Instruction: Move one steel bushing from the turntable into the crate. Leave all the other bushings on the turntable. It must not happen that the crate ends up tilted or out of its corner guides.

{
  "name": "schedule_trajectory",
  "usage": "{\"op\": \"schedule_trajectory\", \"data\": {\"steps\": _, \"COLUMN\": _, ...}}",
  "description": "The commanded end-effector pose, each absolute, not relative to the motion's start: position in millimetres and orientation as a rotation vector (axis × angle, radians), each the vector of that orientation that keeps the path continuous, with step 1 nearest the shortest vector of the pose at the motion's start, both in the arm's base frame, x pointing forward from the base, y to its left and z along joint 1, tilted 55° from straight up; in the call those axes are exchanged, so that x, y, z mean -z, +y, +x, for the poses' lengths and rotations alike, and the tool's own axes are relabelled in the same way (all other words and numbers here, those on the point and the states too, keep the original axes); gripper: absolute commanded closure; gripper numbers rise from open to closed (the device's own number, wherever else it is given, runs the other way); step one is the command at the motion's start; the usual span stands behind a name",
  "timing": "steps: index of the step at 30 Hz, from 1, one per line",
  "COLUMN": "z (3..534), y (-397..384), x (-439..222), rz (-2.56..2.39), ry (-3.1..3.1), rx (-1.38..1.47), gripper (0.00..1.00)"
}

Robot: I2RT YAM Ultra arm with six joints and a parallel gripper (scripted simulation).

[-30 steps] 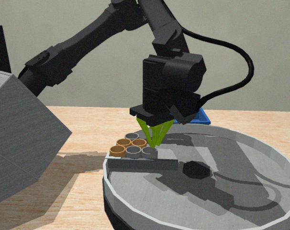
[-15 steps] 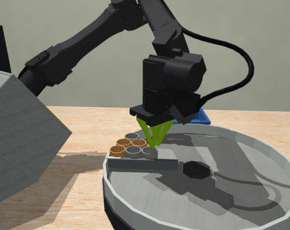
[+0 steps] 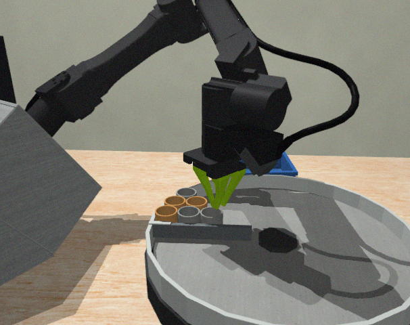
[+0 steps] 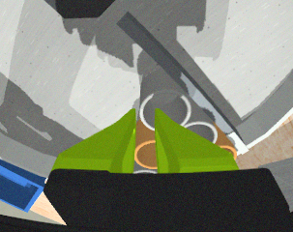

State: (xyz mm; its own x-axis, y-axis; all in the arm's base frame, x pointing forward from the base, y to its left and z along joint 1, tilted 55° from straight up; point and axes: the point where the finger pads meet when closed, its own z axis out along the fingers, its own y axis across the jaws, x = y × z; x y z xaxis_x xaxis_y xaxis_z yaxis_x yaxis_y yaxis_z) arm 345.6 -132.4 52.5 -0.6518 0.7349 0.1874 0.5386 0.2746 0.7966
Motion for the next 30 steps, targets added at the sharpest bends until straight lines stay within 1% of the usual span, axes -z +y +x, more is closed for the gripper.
{"op": "schedule_trajectory", "data": {"steps": 1, "z": 343.9, "y": -142.4, "x": -57.0, "rz": 1.194, "ry": 2.293, "rx": -1.296, "gripper": 0.85}}
{"op": "schedule_trajectory", "data": {"steps": 30, "z": 340.9, "y": -138.4, "x": -56.0, "rz": 1.199, "ry": 2.294, "rx": -1.301, "gripper": 0.85}}
